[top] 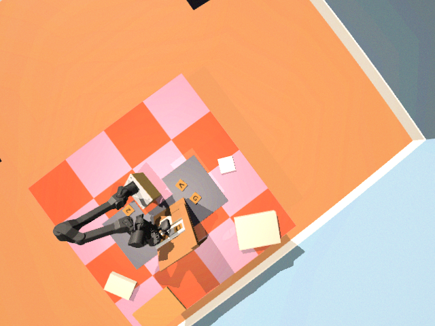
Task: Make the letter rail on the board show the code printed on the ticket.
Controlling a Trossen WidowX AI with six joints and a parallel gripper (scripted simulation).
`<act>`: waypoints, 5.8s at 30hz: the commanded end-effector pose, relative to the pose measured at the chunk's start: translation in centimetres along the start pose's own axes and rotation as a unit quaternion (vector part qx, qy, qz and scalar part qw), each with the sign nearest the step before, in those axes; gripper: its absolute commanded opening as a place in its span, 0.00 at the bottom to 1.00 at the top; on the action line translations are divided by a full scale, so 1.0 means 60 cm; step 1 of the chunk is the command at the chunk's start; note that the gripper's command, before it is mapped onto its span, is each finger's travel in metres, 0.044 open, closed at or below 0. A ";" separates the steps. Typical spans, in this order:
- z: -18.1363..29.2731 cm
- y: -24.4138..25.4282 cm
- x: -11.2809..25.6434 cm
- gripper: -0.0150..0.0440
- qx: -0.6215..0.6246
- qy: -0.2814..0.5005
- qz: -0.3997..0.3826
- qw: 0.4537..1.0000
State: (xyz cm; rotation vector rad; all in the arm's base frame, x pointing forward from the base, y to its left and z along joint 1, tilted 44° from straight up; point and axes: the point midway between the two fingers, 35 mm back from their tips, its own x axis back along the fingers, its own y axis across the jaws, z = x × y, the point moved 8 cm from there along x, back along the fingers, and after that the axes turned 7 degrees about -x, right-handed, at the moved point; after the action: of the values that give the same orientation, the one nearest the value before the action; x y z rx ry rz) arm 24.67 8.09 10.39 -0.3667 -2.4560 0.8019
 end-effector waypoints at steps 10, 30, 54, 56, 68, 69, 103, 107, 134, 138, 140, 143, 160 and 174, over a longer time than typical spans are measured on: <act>0.001 0.011 0.000 0.25 -0.002 0.000 0.001 1.000; 0.003 0.027 0.000 0.25 -0.002 0.000 0.001 1.000; 0.006 0.047 0.000 0.25 -0.003 0.000 0.001 1.000; 0.006 0.049 0.000 0.25 -0.003 0.000 0.001 1.000; 0.007 0.056 0.000 0.30 -0.001 0.000 -0.001 1.000; 0.007 0.056 0.000 0.34 -0.001 0.000 -0.001 1.000; 0.008 0.061 0.050 0.75 -0.003 0.001 0.000 1.000; 0.008 0.061 0.056 0.75 -0.003 0.001 0.000 1.000; 0.007 0.060 0.073 0.25 0.000 0.002 -0.001 1.000; 0.007 0.060 0.073 0.25 0.000 0.002 -0.001 1.000; 0.007 0.060 0.073 0.25 0.000 0.002 -0.001 1.000; 0.002 0.062 0.070 0.25 -0.006 0.014 -0.007 1.000; -0.117 0.016 0.011 0.25 -0.004 0.326 0.037 0.945; -0.123 0.012 0.008 0.25 -0.004 0.339 0.041 0.940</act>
State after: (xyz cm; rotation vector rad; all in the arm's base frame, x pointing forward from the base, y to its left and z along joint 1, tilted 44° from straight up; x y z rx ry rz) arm 28.34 12.28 15.27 -0.6295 -1.8119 0.5736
